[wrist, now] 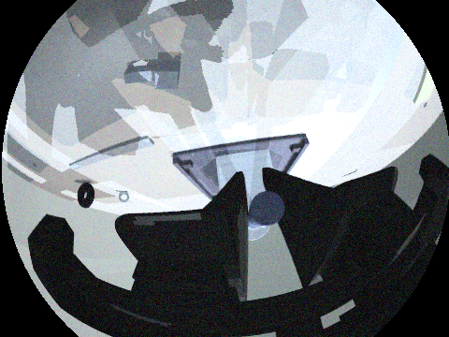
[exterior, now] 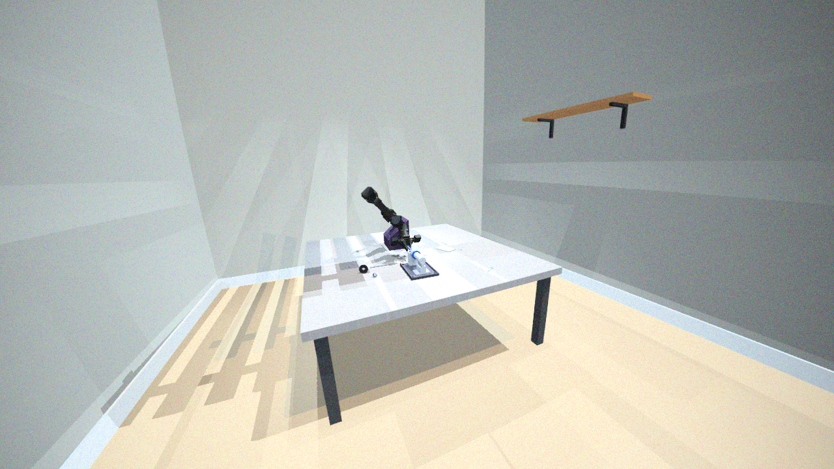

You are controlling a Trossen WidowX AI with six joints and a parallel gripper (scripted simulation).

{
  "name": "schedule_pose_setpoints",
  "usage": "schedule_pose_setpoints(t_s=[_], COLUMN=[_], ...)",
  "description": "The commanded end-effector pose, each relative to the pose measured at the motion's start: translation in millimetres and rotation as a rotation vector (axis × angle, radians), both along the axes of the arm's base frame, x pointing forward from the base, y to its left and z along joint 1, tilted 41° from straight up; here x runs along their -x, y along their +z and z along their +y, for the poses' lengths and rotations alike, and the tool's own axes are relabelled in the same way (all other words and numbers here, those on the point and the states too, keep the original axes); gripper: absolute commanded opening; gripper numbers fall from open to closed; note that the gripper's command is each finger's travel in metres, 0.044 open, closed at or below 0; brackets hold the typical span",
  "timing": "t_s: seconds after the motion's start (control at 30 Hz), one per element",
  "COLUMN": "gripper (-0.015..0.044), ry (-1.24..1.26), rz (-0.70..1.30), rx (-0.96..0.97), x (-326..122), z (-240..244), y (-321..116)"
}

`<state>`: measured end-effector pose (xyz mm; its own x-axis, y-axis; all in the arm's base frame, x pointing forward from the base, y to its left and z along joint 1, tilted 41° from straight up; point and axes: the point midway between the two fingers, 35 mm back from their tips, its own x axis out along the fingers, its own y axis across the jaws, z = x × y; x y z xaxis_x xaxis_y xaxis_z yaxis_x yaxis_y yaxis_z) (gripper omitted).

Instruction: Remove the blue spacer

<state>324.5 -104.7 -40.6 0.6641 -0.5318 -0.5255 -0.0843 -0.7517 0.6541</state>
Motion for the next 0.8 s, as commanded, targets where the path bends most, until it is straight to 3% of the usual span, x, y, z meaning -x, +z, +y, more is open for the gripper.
schedule_pose_setpoints(t_s=[0.0, 0.77], gripper=[0.0000, 0.0000], ry=[0.001, 0.001], rz=[0.003, 0.004], rx=[0.001, 0.001], x=[2.1, 4.1], z=[0.2, 0.4], y=[-0.3, -0.4])
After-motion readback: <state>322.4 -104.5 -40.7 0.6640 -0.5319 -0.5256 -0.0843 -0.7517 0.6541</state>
